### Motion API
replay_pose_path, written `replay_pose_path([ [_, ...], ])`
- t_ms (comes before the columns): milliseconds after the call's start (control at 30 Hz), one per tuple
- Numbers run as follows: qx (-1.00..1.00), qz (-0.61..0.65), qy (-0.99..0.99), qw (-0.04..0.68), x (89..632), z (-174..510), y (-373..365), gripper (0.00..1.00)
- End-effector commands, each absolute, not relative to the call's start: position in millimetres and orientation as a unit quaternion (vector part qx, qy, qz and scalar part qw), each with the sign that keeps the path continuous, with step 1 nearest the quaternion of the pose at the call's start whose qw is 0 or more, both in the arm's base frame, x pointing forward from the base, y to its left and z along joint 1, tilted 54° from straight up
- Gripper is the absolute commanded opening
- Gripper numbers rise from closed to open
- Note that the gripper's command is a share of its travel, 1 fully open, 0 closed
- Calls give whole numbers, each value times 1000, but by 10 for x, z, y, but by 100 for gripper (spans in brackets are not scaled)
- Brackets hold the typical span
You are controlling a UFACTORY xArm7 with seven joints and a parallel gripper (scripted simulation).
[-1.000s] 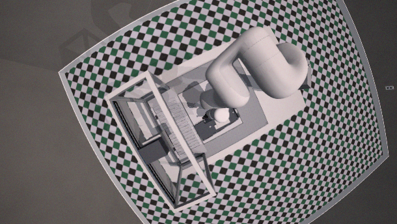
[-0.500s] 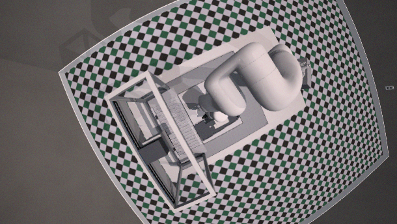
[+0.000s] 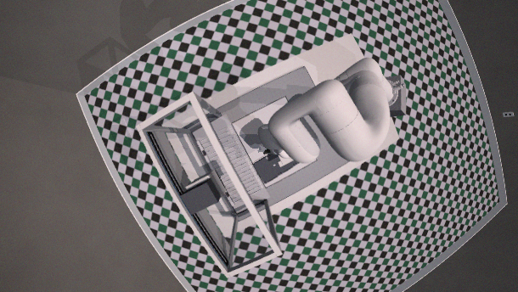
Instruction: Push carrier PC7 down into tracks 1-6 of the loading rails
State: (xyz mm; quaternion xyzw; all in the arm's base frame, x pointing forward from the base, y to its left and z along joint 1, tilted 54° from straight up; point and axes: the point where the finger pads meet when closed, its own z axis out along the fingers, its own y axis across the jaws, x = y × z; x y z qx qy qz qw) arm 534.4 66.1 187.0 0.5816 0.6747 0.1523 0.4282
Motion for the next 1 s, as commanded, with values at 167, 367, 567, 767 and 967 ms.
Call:
replay_pose_path([
  [167,580,156,674,430,5484,1780,622,100],
  [367,580,156,674,430,5496,1772,618,100],
  [567,580,156,674,430,5496,1772,618,100],
  [767,580,156,674,430,5521,1752,608,100],
  [967,580,156,674,430,5541,1737,600,100],
])
